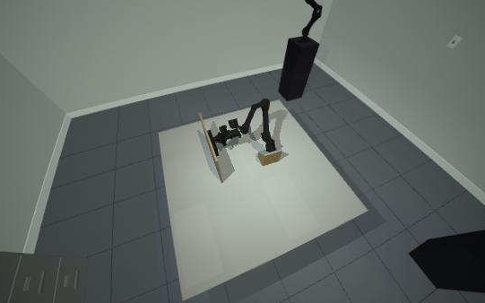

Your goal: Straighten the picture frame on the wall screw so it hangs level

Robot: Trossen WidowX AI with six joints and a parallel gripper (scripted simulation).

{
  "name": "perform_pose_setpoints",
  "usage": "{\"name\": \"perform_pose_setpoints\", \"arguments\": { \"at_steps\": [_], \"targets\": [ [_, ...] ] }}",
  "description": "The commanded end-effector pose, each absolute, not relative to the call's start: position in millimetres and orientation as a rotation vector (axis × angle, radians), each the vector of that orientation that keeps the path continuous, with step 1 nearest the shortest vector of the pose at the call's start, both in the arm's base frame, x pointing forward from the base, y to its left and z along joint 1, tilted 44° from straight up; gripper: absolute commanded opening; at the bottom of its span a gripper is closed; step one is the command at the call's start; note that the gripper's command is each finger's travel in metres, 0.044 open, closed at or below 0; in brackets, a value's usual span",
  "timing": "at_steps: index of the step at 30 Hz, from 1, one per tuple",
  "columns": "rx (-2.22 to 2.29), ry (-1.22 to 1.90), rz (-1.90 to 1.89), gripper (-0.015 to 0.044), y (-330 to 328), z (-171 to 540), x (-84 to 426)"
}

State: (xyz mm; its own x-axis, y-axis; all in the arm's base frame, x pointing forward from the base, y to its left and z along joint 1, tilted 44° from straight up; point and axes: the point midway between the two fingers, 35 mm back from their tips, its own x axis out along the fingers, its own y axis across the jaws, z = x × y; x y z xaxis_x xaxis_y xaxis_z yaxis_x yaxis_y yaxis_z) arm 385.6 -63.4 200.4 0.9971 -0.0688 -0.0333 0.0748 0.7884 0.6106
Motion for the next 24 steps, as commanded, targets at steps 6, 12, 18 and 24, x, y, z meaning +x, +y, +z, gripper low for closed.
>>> {"name": "perform_pose_setpoints", "arguments": {
  "at_steps": [6, 12, 18, 24],
  "targets": [
    [0.659, -0.003, -0.060, 0.0000, -62.1, 205.7, 385.2],
    [0.659, -0.003, -0.060, 0.0000, -61.0, 206.6, 385.3],
    [0.659, -0.003, -0.060, 0.0000, -61.9, 205.9, 385.3],
    [0.659, -0.003, -0.060, 0.0000, -63.5, 204.7, 385.2]
  ]
}}
